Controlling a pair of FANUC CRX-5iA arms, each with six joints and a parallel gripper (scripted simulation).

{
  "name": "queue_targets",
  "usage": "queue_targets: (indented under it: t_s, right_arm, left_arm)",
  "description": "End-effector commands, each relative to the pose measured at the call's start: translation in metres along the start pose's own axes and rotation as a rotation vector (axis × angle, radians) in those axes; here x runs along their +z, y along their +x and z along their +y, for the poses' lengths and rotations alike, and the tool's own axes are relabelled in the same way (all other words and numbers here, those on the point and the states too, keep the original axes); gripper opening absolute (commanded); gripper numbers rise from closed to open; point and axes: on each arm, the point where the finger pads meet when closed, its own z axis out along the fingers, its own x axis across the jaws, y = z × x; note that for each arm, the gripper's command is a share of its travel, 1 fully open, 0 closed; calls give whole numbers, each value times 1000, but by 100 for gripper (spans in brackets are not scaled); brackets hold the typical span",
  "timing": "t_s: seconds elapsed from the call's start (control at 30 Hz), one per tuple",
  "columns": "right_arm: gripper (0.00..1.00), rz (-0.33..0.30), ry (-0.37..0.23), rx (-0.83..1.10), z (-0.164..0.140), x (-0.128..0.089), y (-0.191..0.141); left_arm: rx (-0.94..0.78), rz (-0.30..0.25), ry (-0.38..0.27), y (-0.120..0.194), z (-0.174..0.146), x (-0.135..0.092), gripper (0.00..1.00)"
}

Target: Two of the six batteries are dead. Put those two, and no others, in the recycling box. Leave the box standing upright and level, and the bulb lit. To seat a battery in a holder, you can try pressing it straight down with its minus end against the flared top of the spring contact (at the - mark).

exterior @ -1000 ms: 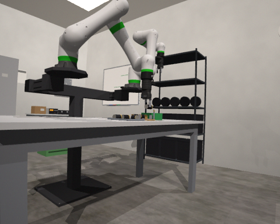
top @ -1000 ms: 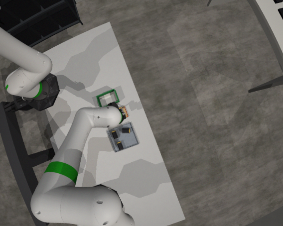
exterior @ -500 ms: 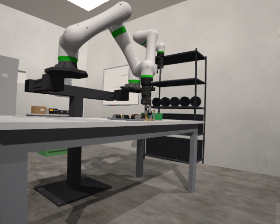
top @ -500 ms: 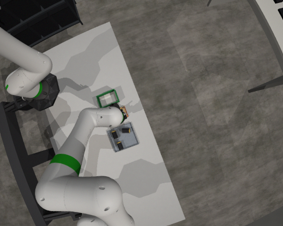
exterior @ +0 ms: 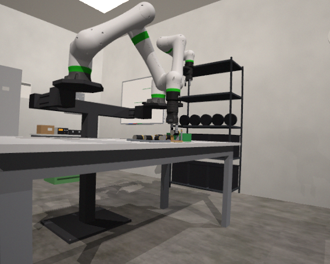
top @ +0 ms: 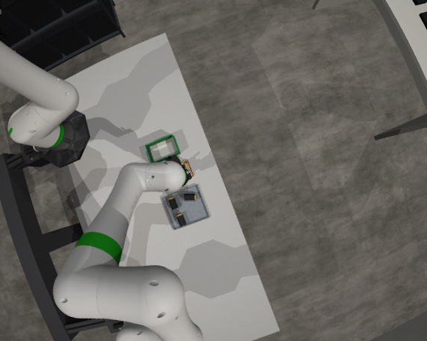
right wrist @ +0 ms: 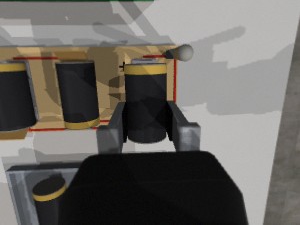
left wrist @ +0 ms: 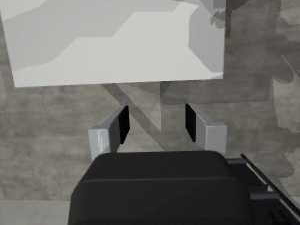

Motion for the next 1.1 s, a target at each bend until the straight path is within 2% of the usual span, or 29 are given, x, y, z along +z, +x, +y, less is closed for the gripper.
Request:
queue_targets:
  t_s: [0.0, 0.7, 1.07]
  right_arm:
    - [57, 1, 2, 0, -1, -1, 1]
    - [57, 1, 2, 0, -1, -1, 1]
    - [57, 1, 2, 0, -1, 8, 1]
  left_arm:
    - [0, 0, -2, 0, 0, -1, 100]
    - [0, 0, -2, 0, 0, -1, 100]
    - [0, 0, -2, 0, 0, -1, 100]
